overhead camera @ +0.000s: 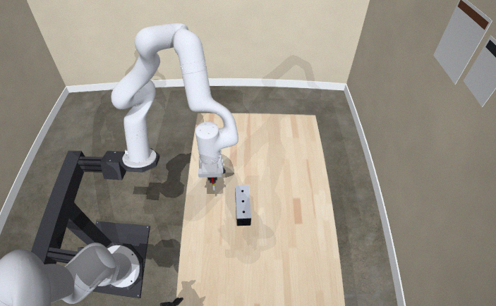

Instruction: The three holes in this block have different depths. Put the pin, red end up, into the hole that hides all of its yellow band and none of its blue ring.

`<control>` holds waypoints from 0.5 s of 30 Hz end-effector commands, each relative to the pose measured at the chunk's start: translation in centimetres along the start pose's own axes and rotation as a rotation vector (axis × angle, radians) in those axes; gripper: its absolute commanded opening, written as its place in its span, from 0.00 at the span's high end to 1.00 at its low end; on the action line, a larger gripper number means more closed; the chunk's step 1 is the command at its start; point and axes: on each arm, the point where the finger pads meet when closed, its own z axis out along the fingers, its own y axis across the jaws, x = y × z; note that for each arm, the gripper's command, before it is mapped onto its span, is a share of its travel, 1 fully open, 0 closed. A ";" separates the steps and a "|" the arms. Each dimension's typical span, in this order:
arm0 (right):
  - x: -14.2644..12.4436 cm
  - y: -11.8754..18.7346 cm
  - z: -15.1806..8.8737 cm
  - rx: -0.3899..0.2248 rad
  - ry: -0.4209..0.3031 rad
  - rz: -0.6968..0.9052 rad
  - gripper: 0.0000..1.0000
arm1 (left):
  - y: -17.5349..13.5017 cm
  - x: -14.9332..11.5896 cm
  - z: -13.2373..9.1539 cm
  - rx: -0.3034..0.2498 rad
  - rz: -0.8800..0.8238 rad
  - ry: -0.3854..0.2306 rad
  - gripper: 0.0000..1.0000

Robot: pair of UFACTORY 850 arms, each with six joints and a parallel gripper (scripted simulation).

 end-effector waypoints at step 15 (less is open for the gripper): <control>0.1 0.0 0.0 -0.001 0.001 -0.001 0.00 | -10.0 4.7 -0.1 0.000 0.000 0.000 1.00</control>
